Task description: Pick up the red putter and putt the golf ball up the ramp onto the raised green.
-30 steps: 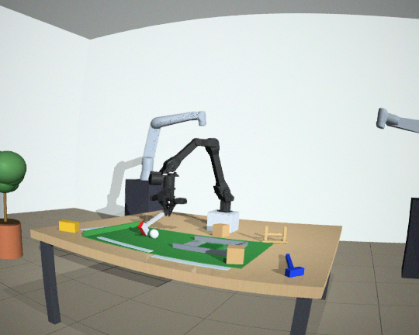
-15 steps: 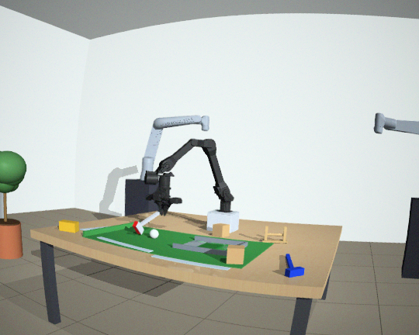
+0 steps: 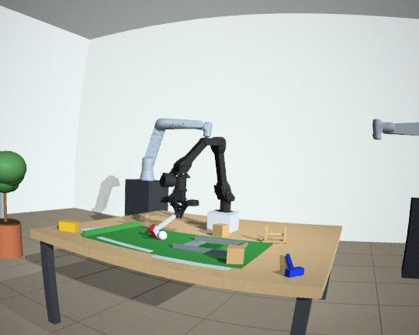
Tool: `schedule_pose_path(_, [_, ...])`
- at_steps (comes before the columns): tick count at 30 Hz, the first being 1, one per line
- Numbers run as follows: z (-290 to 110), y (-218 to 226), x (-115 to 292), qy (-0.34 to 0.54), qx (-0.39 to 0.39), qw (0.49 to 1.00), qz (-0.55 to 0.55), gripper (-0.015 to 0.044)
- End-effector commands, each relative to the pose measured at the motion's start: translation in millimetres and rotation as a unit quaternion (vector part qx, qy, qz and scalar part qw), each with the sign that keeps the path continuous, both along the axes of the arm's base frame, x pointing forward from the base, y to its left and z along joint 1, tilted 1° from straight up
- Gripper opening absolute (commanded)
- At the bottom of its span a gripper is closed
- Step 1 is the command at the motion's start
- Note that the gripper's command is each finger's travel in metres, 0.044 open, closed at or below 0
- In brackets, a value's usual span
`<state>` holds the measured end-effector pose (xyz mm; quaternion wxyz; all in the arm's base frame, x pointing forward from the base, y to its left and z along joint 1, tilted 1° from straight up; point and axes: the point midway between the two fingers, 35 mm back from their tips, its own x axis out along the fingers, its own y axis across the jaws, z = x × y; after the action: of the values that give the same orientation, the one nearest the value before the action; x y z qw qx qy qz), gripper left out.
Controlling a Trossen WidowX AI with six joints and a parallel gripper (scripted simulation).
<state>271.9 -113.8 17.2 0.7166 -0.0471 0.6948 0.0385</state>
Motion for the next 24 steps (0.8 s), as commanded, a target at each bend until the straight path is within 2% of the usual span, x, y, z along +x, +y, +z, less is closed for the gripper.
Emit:
schedule_pose_path(1, [-1.2,35.7,-12.0,-0.002,0.001,1.000,-0.002,0.0000])
schedule_pose_path(7, [8.8,37.2,-12.1,-0.002,0.002,1.000,-0.002,0.0000])
schedule_pose_path(15, [57.7,37.3,-14.5,-0.002,0.001,1.000,-0.002,0.0000])
schedule_pose_path(24, [49.8,37.6,-13.8,0.001,0.004,1.000,0.001,0.0000])
